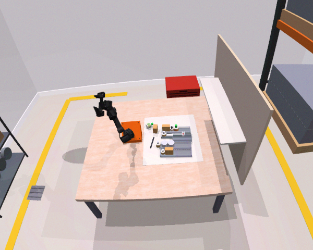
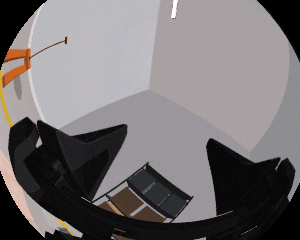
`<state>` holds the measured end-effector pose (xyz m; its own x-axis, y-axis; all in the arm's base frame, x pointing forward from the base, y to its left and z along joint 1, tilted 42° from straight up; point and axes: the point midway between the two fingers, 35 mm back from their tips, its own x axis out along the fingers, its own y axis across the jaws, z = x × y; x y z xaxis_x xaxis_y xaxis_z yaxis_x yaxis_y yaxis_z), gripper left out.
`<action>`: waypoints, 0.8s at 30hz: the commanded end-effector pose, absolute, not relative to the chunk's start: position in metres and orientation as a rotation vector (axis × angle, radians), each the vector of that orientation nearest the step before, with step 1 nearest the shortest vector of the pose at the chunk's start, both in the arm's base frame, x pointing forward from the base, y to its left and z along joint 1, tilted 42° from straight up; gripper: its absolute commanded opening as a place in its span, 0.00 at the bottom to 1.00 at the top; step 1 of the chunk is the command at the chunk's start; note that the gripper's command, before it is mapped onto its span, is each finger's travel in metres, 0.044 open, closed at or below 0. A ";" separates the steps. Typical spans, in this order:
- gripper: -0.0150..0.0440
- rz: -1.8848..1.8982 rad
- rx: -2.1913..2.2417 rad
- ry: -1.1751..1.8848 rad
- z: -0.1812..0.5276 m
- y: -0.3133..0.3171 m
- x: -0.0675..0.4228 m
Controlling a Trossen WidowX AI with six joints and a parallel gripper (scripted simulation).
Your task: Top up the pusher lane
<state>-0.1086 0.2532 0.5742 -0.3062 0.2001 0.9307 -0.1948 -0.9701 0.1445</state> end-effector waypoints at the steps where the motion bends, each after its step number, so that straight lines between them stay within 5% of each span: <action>1: 0.98 2.354 1.678 0.000 0.574 0.254 -0.107; 11: 1.00 2.064 1.455 -0.018 0.555 0.315 -0.052; 24: 1.00 1.422 1.013 0.155 0.461 0.404 0.103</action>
